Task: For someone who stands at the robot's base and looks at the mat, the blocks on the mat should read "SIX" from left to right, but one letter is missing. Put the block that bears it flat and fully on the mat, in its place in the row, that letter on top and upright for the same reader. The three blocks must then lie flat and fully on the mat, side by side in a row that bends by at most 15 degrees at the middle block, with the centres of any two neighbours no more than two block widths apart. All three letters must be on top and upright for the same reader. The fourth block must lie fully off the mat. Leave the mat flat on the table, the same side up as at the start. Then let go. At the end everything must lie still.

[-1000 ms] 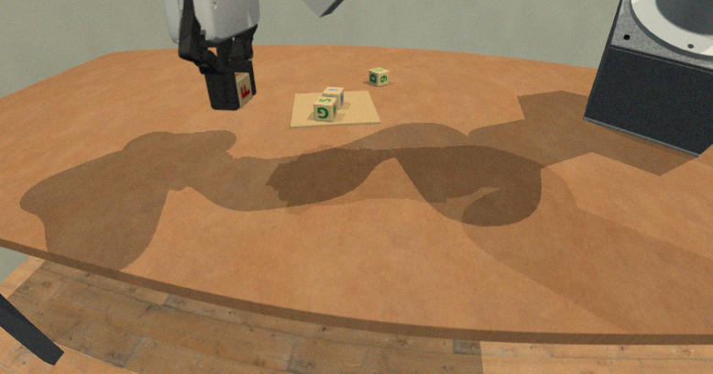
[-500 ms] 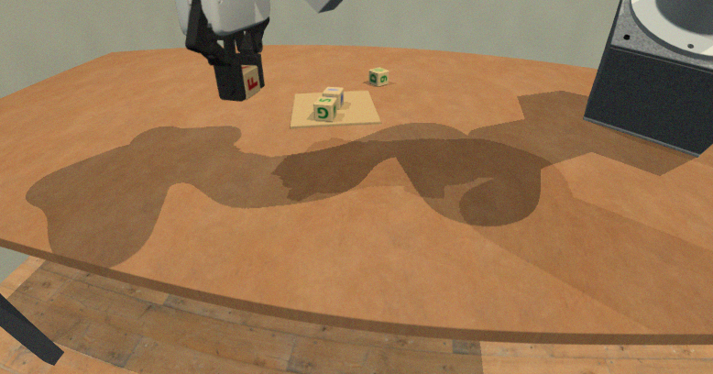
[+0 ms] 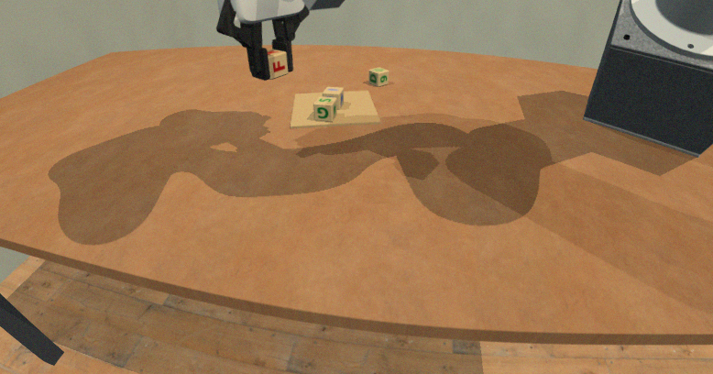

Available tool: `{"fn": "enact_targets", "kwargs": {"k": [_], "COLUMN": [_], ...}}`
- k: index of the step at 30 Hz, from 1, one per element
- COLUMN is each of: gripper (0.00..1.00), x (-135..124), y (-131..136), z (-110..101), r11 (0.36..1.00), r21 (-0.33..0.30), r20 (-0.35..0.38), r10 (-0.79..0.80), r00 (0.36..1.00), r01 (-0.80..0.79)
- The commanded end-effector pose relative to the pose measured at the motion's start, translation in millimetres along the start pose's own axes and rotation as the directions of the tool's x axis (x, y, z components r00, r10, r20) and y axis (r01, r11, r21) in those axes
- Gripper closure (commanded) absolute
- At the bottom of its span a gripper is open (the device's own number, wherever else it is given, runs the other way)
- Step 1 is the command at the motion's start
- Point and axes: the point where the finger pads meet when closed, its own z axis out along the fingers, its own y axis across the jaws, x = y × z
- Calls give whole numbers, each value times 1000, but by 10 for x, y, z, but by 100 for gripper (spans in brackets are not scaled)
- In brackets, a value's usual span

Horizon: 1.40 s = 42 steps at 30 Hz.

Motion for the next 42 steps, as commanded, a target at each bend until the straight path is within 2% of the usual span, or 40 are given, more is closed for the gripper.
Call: {"fn": "enact_targets", "kwargs": {"k": [1, 7, 14, 16, 17, 23, 31, 33, 35, 38, 42], "gripper": [73, 73, 73, 73, 73, 73, 73, 73, 73, 73, 73], "x": [-98, -182, -268, -268, -298, -345, -394, -394, -409, -414, -415], "y": [-218, -470, -787, -787, -917, -1157, -1513, -1513, -1671, -1754, -1767], "z": [-2, -3, -9, -9, -12, -19, -32, -32, -38, -42, -42], "r11": [990, 958, 886, 886, 847, 760, 602, 602, 521, 476, 469], "r21": [7, 8, 8, 8, 8, 6, 2, 2, 0, -1, -1], "r20": [-6, -5, -5, -5, -4, -5, -8, -8, -11, -12, -13], "r10": [138, 287, 464, 464, 532, 650, 799, 799, 854, 879, 883], "r00": [990, 958, 886, 886, 847, 760, 602, 602, 521, 476, 469], "r01": [-138, -287, -464, -464, -532, -650, -799, -799, -854, -880, -883]}}
